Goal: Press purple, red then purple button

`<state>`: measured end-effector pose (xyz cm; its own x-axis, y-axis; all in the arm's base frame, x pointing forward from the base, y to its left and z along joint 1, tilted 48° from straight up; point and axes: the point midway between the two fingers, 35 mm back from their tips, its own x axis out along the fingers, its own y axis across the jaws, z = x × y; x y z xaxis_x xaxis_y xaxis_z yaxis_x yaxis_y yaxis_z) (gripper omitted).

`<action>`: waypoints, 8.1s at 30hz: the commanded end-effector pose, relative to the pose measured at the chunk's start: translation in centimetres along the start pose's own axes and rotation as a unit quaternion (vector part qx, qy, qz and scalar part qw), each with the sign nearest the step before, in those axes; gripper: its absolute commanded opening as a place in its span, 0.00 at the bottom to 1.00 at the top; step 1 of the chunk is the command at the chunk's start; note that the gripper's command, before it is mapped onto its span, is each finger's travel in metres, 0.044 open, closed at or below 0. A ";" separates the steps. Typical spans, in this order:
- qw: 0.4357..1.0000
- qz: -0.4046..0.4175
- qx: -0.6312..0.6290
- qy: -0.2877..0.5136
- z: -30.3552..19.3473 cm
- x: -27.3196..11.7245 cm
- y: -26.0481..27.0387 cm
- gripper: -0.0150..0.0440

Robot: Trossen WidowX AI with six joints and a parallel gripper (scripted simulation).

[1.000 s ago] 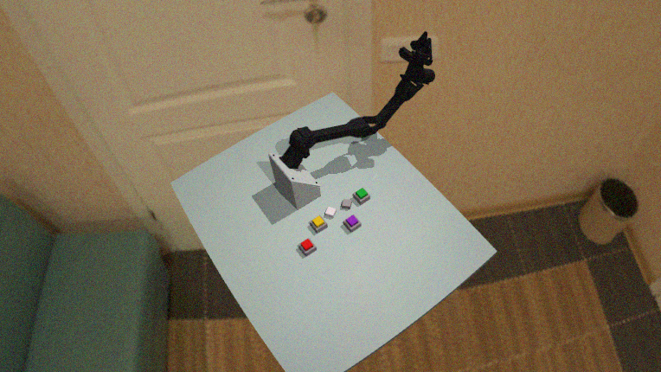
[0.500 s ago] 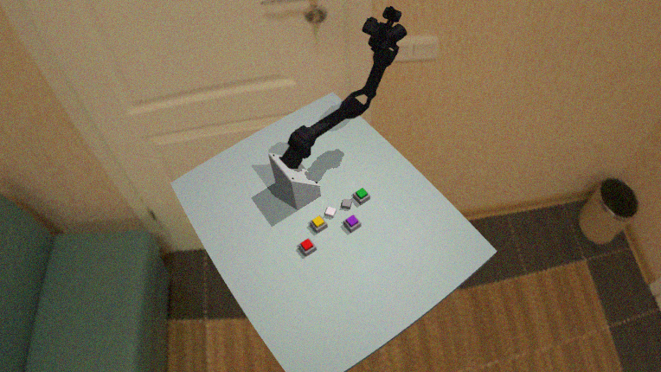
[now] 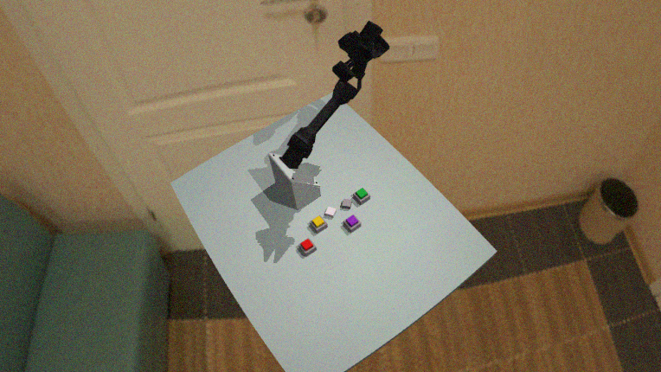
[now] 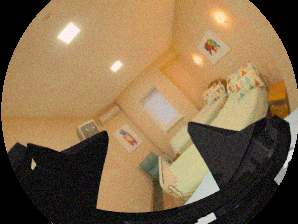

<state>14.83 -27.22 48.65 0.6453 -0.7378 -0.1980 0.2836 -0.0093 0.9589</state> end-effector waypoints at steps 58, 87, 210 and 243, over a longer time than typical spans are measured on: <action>0.455 -0.021 -0.363 0.813 -40.8 -2.5 -38.7 0.29; 0.455 -0.020 -0.362 0.813 -43.1 -3.5 -40.7 0.29; 0.455 -0.022 -0.367 0.811 -32.7 7.2 -53.2 0.29; 0.455 -0.022 -0.364 0.812 -37.1 -0.7 -35.6 0.29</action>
<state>30.62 -2.41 7.38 0.1364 0.7251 -0.6751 0.0956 0.6686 0.7374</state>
